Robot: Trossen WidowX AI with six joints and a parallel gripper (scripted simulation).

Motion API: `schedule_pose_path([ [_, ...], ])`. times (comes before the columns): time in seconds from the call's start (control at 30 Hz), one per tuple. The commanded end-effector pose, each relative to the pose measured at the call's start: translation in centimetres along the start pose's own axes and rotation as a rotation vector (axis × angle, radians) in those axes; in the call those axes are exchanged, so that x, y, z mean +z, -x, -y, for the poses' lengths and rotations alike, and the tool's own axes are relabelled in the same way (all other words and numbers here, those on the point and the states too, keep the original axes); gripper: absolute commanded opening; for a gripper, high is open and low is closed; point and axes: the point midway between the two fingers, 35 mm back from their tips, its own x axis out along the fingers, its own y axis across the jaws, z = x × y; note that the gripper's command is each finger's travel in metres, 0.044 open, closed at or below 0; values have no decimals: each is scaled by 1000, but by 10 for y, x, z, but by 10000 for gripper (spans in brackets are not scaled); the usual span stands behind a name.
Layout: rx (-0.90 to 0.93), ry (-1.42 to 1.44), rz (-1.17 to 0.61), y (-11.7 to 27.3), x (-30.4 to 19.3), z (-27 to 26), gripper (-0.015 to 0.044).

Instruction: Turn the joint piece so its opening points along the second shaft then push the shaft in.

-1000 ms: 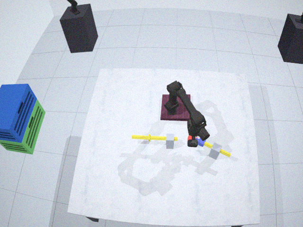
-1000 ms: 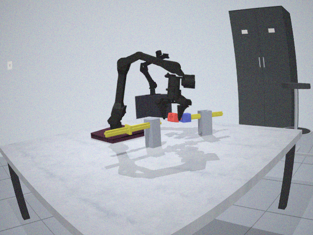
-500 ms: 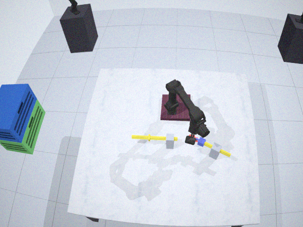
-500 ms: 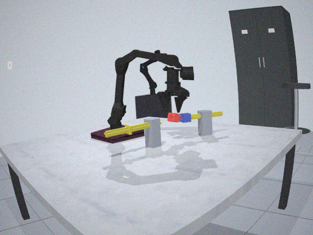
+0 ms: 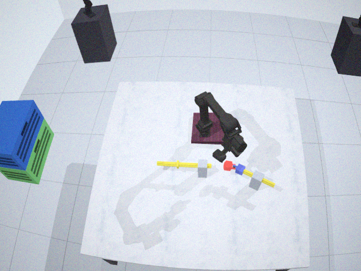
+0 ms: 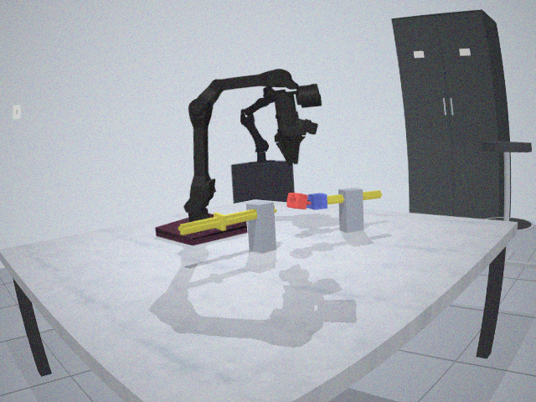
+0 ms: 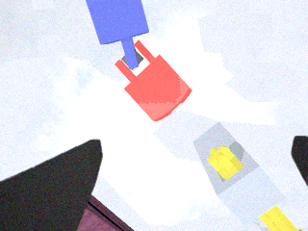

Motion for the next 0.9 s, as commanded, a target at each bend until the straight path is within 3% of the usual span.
schedule_pose_path([
  [0.0, 9, -137, 43, 22, -4, 1, 440],
  [0.3, 12, -179, 45, 24, -6, 3, 440],
  [0.87, 48, -736, -64, -6, -48, 41, 440],
])
